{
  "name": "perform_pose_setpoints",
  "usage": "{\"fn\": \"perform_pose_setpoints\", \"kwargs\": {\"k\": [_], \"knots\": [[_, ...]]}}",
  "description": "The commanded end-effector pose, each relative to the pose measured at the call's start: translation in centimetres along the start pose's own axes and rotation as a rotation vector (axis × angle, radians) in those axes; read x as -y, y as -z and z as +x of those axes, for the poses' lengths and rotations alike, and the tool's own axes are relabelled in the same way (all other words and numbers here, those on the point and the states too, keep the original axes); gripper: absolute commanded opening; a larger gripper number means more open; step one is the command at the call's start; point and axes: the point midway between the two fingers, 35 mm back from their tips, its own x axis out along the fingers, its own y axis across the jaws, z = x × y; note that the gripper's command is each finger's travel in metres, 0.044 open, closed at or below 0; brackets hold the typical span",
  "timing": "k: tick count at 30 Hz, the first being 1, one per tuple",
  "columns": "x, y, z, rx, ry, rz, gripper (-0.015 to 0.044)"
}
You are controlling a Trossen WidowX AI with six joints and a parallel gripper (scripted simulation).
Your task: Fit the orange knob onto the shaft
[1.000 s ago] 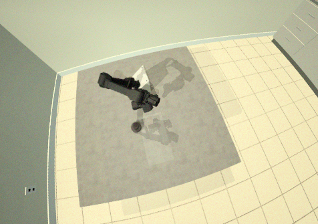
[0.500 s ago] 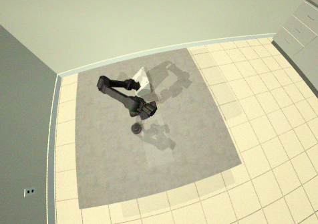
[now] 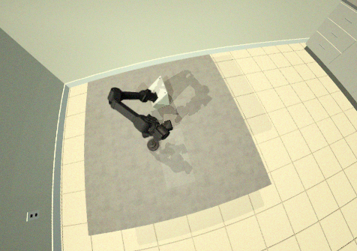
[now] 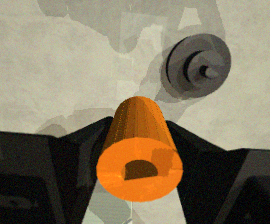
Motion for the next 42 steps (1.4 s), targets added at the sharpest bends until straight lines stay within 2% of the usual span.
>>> {"fn": "perform_pose_setpoints", "kwargs": {"k": [1,26,42], "knots": [[0.9,-0.9,0.1,0.012,0.001,0.004,0.0],[7.6,-3.8,2.2,0.012,0.032,0.009,0.0],[7.9,-3.9,4.7,0.012,0.034,0.013,0.0]]}}
